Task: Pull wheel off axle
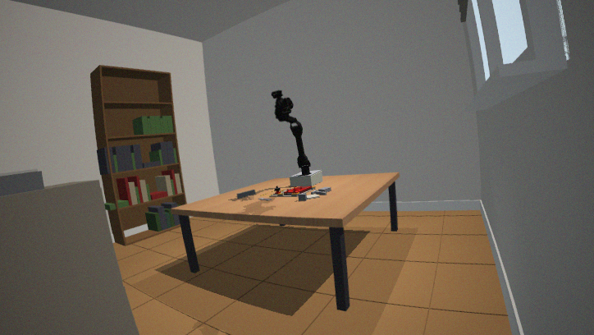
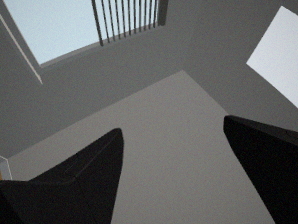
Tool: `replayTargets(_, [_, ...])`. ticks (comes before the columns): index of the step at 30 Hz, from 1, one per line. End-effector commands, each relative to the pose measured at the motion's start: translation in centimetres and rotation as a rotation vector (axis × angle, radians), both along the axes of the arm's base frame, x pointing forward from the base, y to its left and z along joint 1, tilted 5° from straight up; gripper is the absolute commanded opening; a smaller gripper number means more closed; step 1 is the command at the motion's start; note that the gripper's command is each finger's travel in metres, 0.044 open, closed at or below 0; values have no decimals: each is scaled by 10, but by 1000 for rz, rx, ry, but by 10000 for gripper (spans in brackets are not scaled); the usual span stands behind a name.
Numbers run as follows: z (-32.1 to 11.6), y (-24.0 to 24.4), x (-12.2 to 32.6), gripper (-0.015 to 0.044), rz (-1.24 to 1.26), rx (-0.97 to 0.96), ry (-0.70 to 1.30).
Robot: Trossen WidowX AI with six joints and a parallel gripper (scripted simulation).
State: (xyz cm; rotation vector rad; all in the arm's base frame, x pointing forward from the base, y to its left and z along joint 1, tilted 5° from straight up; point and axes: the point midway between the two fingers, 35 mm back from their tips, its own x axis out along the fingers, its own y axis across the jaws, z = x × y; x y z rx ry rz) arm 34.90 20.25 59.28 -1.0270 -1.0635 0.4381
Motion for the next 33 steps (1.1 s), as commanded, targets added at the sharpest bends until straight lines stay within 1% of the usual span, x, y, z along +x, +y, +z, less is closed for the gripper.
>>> replayTargets(1, [-31,-6,29,300,-31,4,160])
replayTargets(5, [-73,-14,58,300,-79,-3,334])
replayTargets(9, [-104,-22,78,300,-112,16,498])
replayTargets(18, [-206,-52,118,300,-244,91,968])
replayTargets(25, [-290,-83,125,300,-399,171,1330])
replayTargets(33, [-380,-123,105,300,-632,272,1713])
